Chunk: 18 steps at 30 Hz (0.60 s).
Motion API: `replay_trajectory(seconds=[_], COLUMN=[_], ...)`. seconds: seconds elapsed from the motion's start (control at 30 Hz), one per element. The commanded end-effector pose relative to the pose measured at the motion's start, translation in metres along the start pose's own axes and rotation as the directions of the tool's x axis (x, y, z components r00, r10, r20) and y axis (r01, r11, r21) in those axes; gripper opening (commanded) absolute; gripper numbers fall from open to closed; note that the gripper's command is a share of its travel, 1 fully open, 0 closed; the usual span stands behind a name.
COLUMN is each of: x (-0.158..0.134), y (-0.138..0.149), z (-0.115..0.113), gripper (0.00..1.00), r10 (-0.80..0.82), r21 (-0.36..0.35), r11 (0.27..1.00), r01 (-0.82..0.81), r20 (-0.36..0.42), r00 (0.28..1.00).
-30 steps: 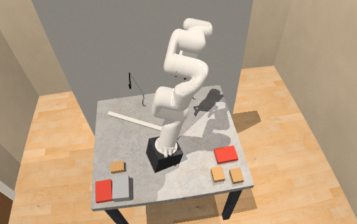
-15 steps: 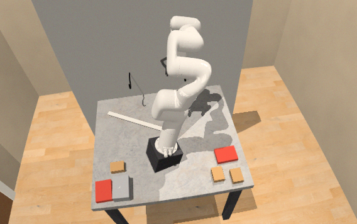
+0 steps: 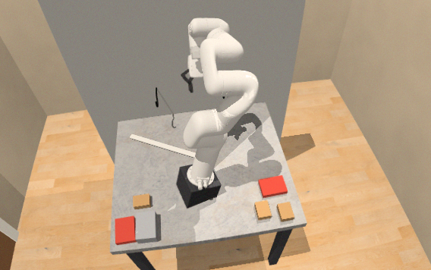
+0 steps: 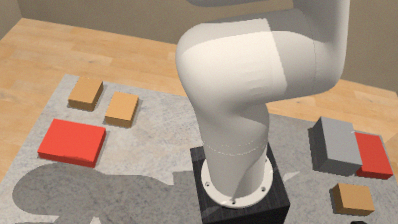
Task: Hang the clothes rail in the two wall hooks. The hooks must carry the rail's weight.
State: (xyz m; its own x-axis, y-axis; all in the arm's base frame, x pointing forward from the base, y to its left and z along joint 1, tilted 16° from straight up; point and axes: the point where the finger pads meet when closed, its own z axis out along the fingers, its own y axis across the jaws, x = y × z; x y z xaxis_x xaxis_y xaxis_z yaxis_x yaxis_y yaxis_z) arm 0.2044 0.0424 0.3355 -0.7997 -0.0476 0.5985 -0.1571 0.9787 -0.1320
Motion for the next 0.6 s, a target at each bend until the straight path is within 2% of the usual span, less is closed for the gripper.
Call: replay_trajectory(seconds=[0.0, 0.07, 0.17, 0.3, 0.37, 0.47, 0.57], x=[0.003, 0.003, 0.007, 0.008, 0.011, 0.013, 0.019], y=[0.02, 0.023, 0.038, 0.041, 0.05, 0.058, 0.072], z=[-0.002, -0.002, -0.002, -0.002, -0.001, -0.001, 0.001], gripper=[1.0, 1.0, 1.0, 1.0, 1.0, 1.0, 1.0], r10=[-0.082, -0.082, -0.151, -0.151, -0.204, -0.219, -0.286], r21=[0.064, 0.064, 0.116, 0.116, 0.156, 0.168, 0.22], r11=[0.995, 0.995, 0.982, 0.982, 0.968, 0.963, 0.936], r01=[0.081, 0.081, 0.148, 0.148, 0.198, 0.212, 0.275], r20=[0.014, 0.014, 0.02, 0.02, 0.021, 0.021, 0.019], r00=[0.997, 0.996, 0.988, 0.988, 0.979, 0.976, 0.958])
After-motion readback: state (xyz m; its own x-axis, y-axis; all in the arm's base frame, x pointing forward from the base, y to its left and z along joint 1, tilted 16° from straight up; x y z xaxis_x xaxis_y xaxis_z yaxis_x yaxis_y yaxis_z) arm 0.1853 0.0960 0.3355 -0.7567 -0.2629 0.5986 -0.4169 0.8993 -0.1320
